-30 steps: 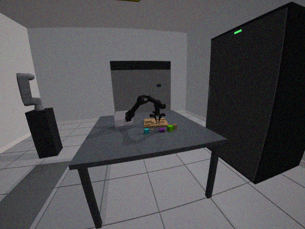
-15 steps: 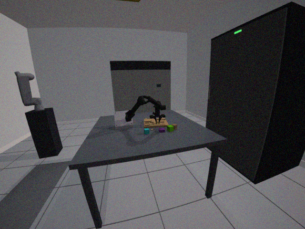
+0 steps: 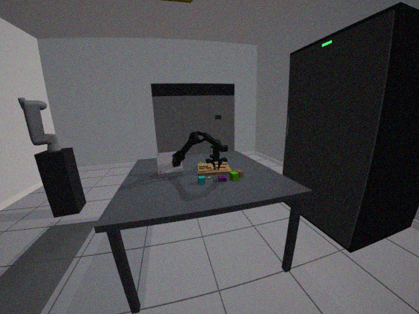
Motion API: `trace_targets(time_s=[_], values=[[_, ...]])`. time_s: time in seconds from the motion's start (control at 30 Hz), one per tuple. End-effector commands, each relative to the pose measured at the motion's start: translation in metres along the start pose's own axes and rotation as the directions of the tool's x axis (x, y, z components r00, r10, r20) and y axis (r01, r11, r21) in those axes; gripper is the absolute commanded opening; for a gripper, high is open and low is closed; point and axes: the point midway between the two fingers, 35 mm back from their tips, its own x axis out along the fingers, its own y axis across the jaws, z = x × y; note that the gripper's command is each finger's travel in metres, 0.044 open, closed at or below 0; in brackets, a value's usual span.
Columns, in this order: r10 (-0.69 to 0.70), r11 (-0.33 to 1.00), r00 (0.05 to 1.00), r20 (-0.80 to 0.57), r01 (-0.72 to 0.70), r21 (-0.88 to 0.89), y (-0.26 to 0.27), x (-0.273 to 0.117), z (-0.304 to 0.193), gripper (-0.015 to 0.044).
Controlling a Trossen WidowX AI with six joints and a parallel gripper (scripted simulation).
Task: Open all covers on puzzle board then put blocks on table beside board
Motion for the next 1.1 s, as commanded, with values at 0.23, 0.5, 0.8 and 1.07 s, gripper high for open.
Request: trace_targets(time_s=[0.23,0.5,0.8,1.07], values=[[0.0,1.0,1.0,0.0,0.0,0.0,0.0,0.004,0.0,0.0124],[0.0,1.0,1.0,0.0,0.0,0.0,0.0,0.004,0.0,0.008],[0.0,1.0,1.0,0.0,0.0,0.0,0.0,-0.003,0.0,0.008],[0.001,1.0,1.0,-0.001,-0.001,-0.002,-0.001,-0.013,0.0,0.008]])
